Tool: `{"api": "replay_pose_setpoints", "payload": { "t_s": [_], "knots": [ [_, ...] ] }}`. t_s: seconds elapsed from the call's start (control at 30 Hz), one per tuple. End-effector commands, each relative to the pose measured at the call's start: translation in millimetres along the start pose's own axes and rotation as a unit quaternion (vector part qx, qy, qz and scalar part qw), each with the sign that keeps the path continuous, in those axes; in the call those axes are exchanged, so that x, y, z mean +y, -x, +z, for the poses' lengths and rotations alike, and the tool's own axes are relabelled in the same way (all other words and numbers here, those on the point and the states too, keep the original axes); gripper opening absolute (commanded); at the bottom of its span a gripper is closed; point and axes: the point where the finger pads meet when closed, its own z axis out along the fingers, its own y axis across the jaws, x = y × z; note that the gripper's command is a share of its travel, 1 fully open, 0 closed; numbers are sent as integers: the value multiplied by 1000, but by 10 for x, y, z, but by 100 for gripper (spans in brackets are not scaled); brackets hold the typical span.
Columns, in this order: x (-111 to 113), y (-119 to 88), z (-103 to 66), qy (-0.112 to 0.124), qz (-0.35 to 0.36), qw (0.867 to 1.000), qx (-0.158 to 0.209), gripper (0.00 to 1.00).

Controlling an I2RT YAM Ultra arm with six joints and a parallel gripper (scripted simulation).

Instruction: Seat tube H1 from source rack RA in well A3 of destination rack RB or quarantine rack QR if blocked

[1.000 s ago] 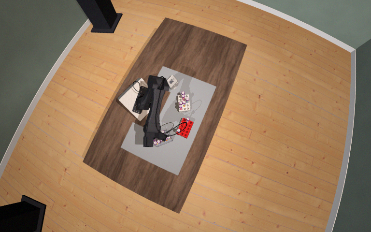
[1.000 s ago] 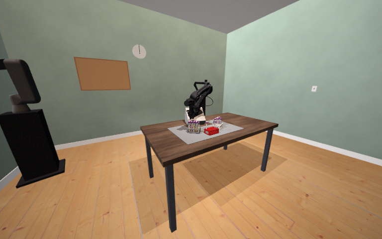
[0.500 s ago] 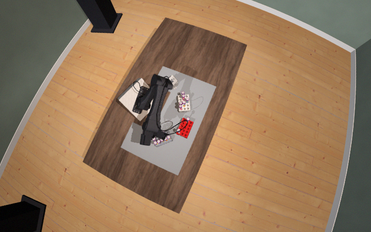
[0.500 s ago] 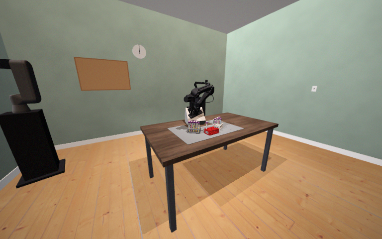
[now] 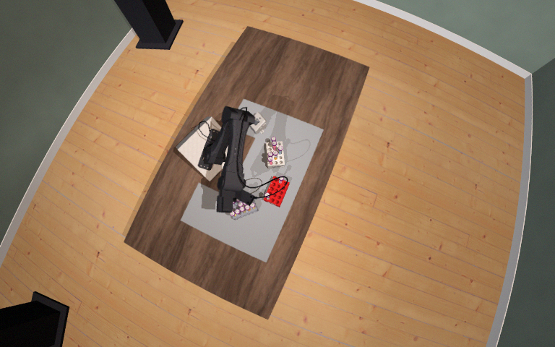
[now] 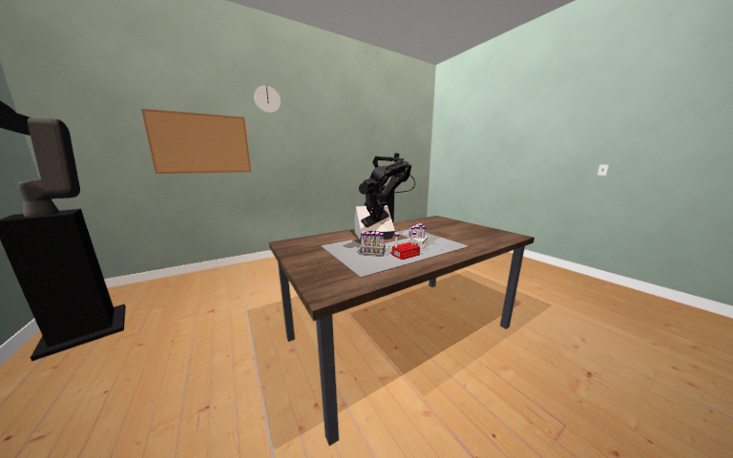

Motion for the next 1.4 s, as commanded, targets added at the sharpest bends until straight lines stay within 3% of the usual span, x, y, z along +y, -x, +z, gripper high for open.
{"api": "replay_pose_setpoints", "payload": {
  "t_s": [0.0,0.1,0.2,0.3,0.33,0.43,0.53,0.67,0.73,0.83,1.0,1.07,1.13,1.37],
  "knots": [
    [129,191,-117,-36,70,997,-9,30],
    [338,189,-25,-24,129,991,-1,30],
    [492,368,-111,-25,178,983,-22,30],
    [676,452,-103,-8,215,976,-27,30],
    [746,474,-27,-2,222,975,-14,30],
    [944,553,-16,28,239,970,-21,30],
    [999,517,-12,45,247,968,-13,30],
    [1243,619,3,58,269,961,-7,30],
    [1242,620,3,66,269,961,-4,30],
    [1241,620,3,57,281,958,2,30],
    [1240,621,3,15,312,950,7,30],
    [1240,621,3,15,312,950,7,30],
    [1240,621,3,-20,335,942,2,30],
    [1239,622,3,-20,335,942,2,30]
  ]
}}
